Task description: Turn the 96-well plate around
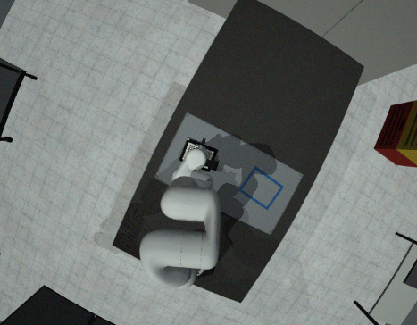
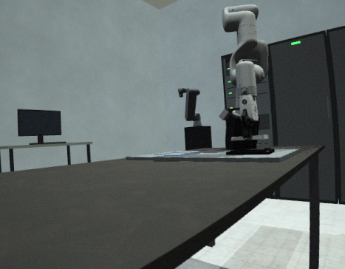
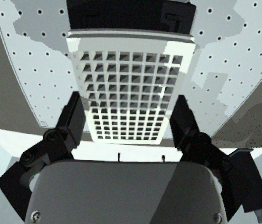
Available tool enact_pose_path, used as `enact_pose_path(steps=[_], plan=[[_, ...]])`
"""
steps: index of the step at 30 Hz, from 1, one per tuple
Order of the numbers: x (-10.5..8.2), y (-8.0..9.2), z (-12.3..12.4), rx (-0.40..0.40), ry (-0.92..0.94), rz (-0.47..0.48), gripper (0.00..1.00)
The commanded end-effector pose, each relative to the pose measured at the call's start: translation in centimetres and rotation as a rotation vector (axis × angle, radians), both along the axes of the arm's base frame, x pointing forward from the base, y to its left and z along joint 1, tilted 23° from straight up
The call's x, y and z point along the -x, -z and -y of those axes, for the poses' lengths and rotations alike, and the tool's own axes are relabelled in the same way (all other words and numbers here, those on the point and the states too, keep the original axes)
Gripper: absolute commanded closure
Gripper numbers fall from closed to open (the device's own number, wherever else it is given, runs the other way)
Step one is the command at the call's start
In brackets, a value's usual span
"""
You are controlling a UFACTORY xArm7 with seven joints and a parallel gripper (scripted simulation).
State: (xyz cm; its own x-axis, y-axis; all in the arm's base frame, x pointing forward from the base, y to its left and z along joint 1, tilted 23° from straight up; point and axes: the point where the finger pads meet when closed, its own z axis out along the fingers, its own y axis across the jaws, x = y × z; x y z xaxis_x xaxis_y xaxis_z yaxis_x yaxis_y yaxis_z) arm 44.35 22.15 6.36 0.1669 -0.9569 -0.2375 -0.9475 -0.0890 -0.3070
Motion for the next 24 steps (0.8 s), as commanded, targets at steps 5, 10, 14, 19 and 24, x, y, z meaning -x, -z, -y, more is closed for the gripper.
enact_pose_path(steps=[5,10,14,19,24], plan=[[-0.5,1.0,-0.4,0.001,0.002,0.003,1.0],[-0.7,1.8,-0.6,0.001,0.002,0.003,1.0],[-0.9,2.4,-0.8,0.001,0.002,0.003,1.0],[-1.0,2.7,-0.8,0.001,0.002,0.003,1.0],[-1.0,2.7,-0.9,0.001,0.002,0.003,1.0]])
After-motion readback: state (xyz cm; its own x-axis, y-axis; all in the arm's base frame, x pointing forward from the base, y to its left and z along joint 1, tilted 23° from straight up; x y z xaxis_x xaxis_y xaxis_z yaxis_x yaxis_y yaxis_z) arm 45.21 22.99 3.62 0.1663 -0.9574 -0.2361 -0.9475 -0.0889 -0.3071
